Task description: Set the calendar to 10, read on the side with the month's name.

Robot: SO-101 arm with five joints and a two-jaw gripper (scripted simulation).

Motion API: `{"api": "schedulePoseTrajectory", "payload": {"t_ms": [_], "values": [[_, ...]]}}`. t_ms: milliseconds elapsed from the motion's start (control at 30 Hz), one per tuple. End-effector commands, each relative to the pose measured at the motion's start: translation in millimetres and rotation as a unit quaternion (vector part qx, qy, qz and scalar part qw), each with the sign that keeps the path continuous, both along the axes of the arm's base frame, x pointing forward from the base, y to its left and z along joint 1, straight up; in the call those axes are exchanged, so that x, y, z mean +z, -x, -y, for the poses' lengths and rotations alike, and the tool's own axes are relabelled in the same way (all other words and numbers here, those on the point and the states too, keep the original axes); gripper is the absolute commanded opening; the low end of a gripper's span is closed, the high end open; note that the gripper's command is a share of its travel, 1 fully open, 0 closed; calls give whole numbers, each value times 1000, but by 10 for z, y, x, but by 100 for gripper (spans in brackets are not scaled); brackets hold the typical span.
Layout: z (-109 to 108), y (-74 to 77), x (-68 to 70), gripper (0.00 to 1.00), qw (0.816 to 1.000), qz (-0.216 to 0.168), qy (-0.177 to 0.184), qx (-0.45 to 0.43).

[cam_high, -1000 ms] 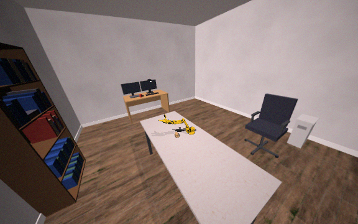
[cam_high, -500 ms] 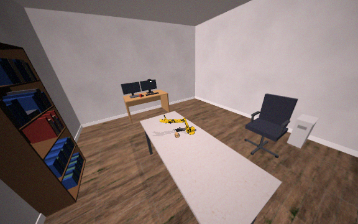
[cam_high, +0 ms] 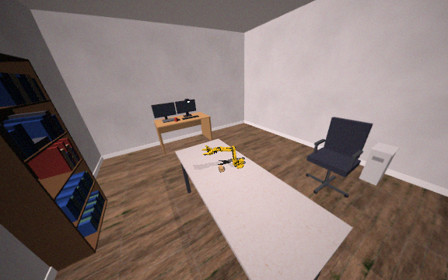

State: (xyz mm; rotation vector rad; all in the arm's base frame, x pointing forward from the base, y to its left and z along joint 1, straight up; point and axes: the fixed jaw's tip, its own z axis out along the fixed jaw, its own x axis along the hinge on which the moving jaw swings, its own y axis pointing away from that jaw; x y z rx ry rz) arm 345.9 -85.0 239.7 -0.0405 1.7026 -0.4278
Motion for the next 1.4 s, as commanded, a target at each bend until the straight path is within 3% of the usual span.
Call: {"api": "schedulePoseTrajectory", "payload": {"t_ms": [0, 167, 367, 433, 767, 933, 1000, 1367], "values": [[7, 217, 78, 35, 997, -39, 65, 1], [12, 412, -120, 35, 981, -134, 137, 19], [-2, 687, -352, 35, 945, -241, 215, 59], [-2, 687, -352, 35, 945, -241, 215, 59], [-62, 1170, -677, 35, 858, -380, 313, 151], [-100, 1388, -798, 35, 812, -426, 345, 198], [-100, 1388, -798, 35, 812, -426, 345, 198], [-175, 1737, -966, 35, 735, -483, 384, 281]]}}
